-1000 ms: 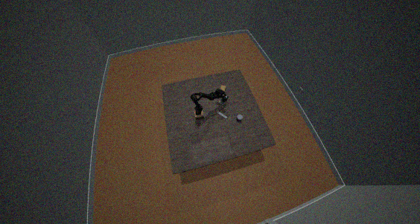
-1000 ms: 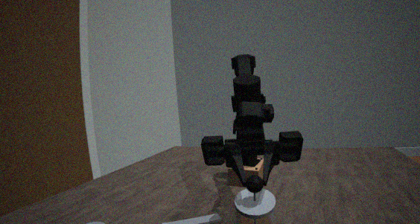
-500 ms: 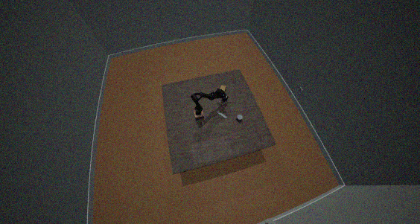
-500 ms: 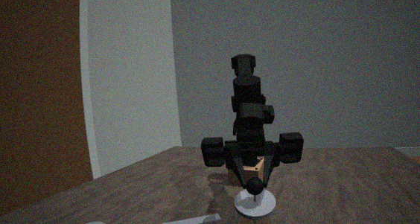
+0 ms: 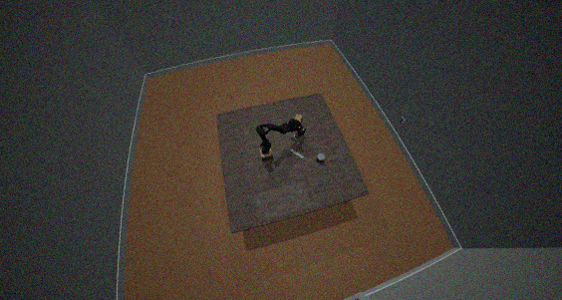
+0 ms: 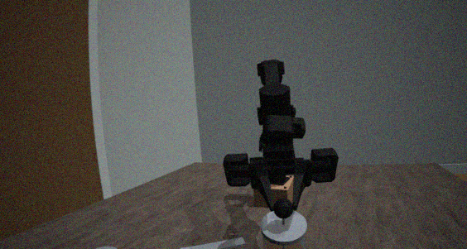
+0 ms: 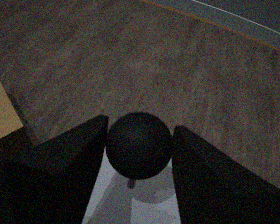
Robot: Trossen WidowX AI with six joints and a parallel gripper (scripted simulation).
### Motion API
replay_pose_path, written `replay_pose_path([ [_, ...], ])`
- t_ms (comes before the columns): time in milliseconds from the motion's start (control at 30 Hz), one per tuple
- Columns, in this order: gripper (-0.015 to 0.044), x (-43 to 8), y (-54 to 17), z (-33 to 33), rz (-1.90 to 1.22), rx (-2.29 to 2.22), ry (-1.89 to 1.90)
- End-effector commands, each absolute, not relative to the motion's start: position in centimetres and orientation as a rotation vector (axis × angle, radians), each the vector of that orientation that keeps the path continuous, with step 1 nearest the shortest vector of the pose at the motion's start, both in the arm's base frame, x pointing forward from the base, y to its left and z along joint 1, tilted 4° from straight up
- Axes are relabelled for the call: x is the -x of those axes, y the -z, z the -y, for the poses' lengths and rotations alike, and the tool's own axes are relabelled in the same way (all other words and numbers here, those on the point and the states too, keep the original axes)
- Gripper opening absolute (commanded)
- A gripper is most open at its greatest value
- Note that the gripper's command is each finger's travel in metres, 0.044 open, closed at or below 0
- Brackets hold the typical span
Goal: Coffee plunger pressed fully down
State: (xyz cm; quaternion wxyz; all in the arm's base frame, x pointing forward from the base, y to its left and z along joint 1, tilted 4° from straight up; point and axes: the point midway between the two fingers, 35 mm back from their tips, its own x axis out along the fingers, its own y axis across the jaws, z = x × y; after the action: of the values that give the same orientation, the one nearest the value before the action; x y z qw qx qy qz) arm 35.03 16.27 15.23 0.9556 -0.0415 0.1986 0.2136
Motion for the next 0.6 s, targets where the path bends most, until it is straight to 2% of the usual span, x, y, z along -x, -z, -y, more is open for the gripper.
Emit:
replay_pose_path([
  [0, 0.0114, -35.04, -14.61, -16.28, -0.425, 0.083, -0.431],
  [567, 0.0114, -35.22, -15.21, -16.37, -0.406, 0.085, -0.434],
])
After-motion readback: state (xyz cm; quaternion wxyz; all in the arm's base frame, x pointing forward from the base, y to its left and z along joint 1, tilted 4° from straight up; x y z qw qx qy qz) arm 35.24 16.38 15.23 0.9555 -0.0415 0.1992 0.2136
